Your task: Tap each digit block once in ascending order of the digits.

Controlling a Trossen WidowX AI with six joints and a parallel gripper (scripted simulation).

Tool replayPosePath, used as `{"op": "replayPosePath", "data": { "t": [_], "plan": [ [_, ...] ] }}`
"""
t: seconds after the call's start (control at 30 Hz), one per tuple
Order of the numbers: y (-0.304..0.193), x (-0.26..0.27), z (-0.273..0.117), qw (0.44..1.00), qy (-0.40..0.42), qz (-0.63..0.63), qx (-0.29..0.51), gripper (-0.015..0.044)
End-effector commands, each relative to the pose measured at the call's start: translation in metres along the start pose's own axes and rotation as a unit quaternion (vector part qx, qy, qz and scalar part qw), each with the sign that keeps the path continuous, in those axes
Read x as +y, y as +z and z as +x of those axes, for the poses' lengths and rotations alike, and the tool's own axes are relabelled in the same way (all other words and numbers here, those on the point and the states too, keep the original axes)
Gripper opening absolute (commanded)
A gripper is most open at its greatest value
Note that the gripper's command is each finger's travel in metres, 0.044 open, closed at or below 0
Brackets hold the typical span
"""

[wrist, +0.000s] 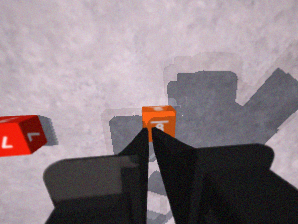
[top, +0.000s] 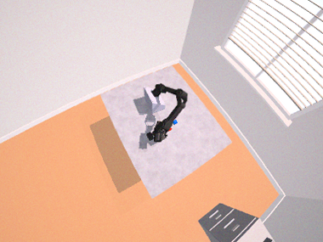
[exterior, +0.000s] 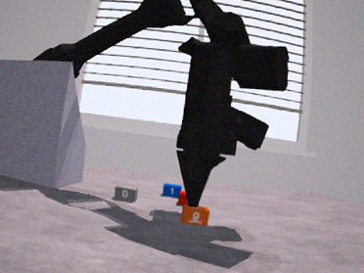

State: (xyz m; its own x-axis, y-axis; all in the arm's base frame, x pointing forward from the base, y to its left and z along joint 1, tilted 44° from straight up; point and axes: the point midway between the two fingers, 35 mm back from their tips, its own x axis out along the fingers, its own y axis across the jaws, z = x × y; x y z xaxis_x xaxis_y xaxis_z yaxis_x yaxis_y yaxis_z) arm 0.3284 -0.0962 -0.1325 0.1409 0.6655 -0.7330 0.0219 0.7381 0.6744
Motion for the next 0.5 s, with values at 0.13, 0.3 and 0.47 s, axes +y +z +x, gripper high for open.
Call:
{"op": "replayPosePath", "data": {
  "t": [0.13, 0.3, 0.47],
  "plan": [
    [-0.001, 0.0, -0.002, 1.0, 0.0, 0.002, 0.0, 0.002],
    [0.0, 0.0, -0.026, 1.0, 0.001, 0.002, -0.002, 0.002],
    [0.003, 0.01, -0.03, 1.0, -0.001, 0.005, 0.0, 0.0099]
  ]
}}
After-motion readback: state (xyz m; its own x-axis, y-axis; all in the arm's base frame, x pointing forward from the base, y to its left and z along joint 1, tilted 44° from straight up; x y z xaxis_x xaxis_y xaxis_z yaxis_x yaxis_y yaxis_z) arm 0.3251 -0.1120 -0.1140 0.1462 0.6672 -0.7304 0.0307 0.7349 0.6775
